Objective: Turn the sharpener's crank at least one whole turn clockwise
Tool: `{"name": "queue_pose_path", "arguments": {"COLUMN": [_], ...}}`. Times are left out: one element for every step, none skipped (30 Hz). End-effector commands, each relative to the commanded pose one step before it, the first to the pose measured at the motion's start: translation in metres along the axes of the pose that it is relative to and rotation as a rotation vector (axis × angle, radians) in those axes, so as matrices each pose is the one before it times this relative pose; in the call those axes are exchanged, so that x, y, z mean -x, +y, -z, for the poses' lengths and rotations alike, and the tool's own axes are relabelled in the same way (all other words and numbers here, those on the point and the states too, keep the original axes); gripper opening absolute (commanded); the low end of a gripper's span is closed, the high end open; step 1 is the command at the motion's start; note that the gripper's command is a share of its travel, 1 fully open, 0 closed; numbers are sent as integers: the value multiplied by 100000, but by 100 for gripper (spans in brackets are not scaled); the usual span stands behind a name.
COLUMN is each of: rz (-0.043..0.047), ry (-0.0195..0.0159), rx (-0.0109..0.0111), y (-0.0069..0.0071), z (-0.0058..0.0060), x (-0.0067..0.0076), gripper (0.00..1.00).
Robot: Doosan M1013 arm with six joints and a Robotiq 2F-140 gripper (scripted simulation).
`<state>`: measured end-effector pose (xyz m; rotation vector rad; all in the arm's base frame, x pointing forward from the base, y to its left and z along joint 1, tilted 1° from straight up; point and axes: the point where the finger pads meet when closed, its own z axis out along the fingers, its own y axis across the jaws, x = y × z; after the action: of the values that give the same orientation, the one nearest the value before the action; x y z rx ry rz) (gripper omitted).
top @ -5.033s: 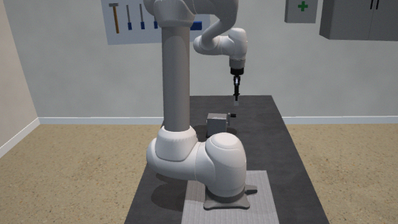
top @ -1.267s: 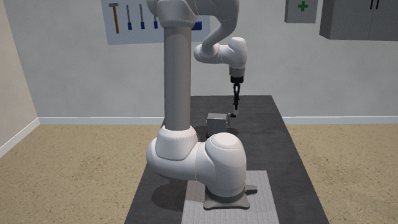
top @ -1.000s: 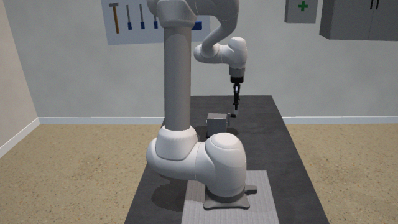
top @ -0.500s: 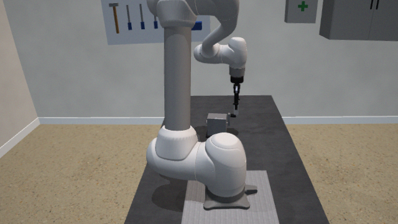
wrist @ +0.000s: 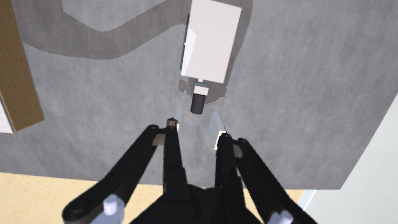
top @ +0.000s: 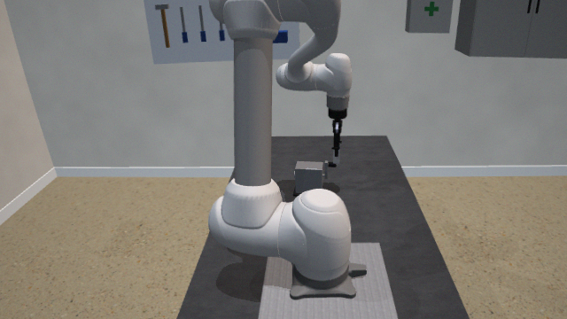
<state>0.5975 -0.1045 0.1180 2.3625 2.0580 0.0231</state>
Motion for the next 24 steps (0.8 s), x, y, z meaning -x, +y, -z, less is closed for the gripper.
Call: {"name": "queue_pose_path", "arguments": {"rz": [2, 0, 0, 0, 0, 0, 0, 0, 0, 0, 0, 0, 0, 0, 0, 0, 0, 0, 0, 0, 0, 0, 0, 0], "ry": [18, 0, 0, 0, 0, 0, 0, 0, 0, 0, 0, 0, 0, 0, 0, 0, 0, 0, 0, 0, 0, 0, 0, 0], "rx": [11, 0, 0, 0, 0, 0, 0, 0, 0, 0, 0, 0, 0, 0, 0, 0, 0, 0, 0, 0, 0, 0, 0, 0], "y": [-1, 0, 0, 0, 0, 0, 0, 0, 0, 0, 0, 0, 0, 0, 0, 0, 0, 0, 0, 0, 0, 0, 0, 0], "z": [-83, 0, 0, -48, -54, -60, -67, -73, -78, -84, -89, -94, -99, -102, -106, -110, -113, -115, 0, 0, -116, -117, -118, -118], "x": [-2, 0, 0, 0, 0, 0, 0, 0, 0, 0, 0, 0, 0, 0, 0, 0, 0, 0, 0, 0, 0, 0, 0, 0], "gripper": [32, 32, 32, 32, 32, 32, 32, 32, 32, 32, 32, 32, 32, 32, 32, 32, 32, 32, 32, 32, 32, 32, 32, 32]}}
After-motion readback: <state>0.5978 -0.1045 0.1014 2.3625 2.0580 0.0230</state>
